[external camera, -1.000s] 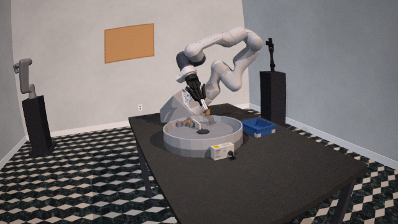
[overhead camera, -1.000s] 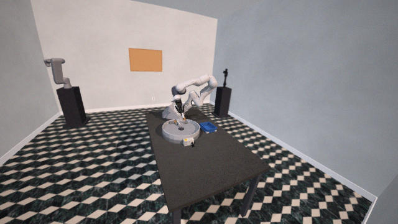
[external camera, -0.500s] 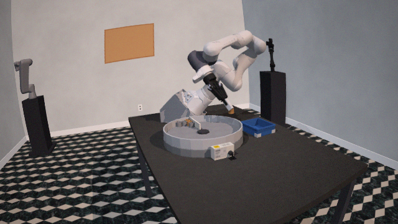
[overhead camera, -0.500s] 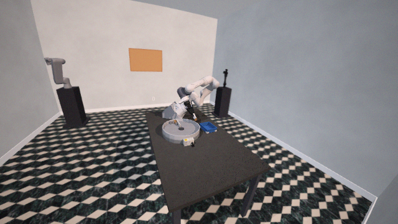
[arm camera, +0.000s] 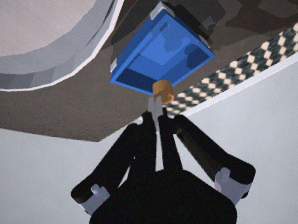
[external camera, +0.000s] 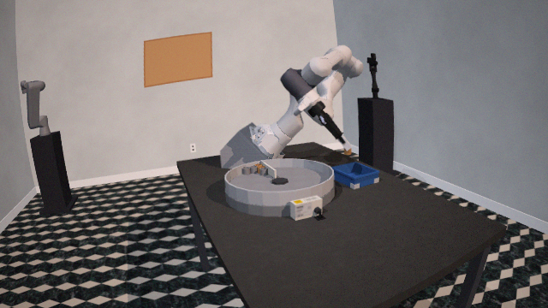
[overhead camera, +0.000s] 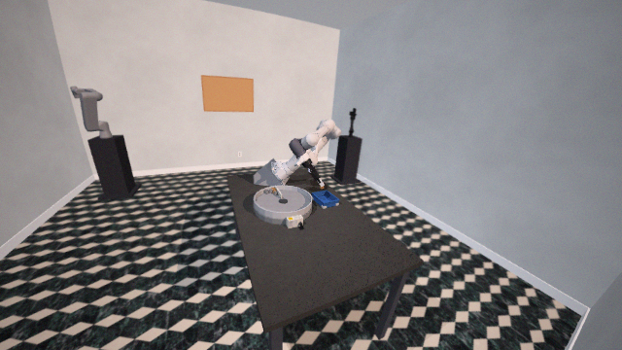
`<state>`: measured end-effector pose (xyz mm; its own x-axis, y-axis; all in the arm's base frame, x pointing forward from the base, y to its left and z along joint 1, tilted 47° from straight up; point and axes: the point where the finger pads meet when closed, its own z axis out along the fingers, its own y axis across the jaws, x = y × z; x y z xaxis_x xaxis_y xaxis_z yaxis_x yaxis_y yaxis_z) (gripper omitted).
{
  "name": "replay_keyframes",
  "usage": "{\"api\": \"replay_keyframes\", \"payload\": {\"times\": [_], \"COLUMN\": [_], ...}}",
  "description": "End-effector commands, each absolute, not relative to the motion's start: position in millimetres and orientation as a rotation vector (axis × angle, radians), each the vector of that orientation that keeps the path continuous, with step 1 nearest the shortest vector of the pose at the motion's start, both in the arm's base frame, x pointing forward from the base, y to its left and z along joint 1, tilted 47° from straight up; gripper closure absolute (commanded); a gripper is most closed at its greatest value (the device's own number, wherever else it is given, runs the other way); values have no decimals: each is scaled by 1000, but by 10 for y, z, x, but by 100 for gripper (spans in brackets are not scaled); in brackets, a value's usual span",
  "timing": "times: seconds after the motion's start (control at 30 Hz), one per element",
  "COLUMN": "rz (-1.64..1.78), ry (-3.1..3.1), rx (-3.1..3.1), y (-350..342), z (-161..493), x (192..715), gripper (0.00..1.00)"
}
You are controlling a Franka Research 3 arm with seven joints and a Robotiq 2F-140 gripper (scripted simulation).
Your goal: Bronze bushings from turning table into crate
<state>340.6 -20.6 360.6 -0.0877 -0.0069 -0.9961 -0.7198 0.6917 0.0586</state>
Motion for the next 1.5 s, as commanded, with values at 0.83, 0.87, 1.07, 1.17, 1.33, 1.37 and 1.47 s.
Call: {"api": "replay_keyframes", "payload": {"times": [0.83,0.87,1.07,1.17,1.33,1.37,1.47], "rz": [667,667,667,667,667,667,667], "ry": [1519,1519,1519,1519,1519,1519,1519], "rx": [-684,-684,-684,-684,-684,-684,-684], "y": [-16,-16,-16,-16,-16,-16,-16], "z": [3869,3869,3869,3869,3869,3869,3869], "x": [3549,3549,3549,3549,3549,3549,3549], "gripper": [100,100,100,100,100,100,100]}}
